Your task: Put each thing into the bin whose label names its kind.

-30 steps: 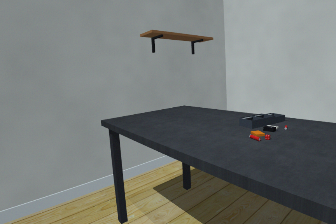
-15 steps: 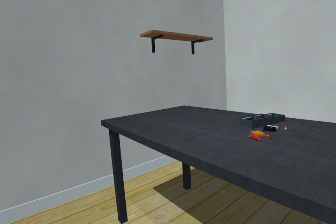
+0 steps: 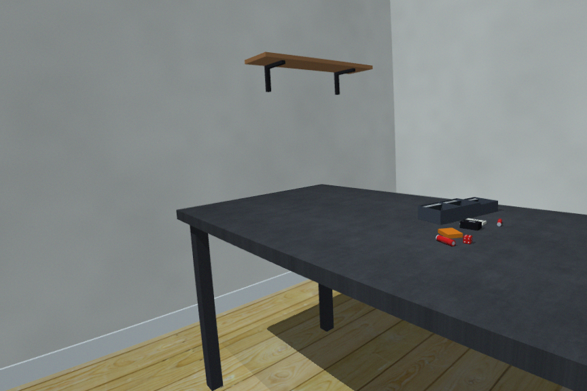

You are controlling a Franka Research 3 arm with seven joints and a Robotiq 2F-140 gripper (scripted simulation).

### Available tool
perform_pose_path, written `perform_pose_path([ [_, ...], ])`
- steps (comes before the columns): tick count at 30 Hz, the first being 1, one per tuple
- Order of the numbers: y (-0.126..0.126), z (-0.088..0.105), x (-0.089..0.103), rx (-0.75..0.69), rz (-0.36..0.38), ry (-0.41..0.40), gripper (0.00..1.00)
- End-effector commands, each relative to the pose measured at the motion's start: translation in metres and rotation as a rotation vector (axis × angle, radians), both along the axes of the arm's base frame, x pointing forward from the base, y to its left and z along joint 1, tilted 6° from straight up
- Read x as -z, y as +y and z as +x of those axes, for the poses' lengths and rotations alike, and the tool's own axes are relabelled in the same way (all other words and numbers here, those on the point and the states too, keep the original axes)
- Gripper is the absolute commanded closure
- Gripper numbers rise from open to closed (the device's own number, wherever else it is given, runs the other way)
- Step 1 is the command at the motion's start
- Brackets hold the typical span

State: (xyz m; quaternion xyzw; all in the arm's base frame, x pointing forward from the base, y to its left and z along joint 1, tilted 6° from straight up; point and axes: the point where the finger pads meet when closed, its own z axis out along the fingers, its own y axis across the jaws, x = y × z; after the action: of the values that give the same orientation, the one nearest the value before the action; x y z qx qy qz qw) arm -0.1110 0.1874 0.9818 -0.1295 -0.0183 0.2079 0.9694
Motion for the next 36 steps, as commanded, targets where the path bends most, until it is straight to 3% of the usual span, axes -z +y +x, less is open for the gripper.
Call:
perform_pose_path([
  [1, -0.012, 0.004, 0.032, -0.059, 0.081, 0.021, 0.95],
  [3, -0.014, 0.005, 0.048, -0.059, 0.081, 0.021, 0.95],
  [5, -0.014, 0.005, 0.048, -0.059, 0.081, 0.021, 0.95],
  [20, -0.025, 0.010, 0.173, -0.002, 0.011, 0.011, 0.95],
  [22, -0.025, 0.010, 0.173, -0.002, 0.011, 0.011, 0.95],
  [28, -0.030, 0.013, 0.222, 0.013, -0.001, 0.015, 0.95],
  [36, -0.028, 0.001, 0.242, 0.011, 0.014, 0.027, 0.95],
])
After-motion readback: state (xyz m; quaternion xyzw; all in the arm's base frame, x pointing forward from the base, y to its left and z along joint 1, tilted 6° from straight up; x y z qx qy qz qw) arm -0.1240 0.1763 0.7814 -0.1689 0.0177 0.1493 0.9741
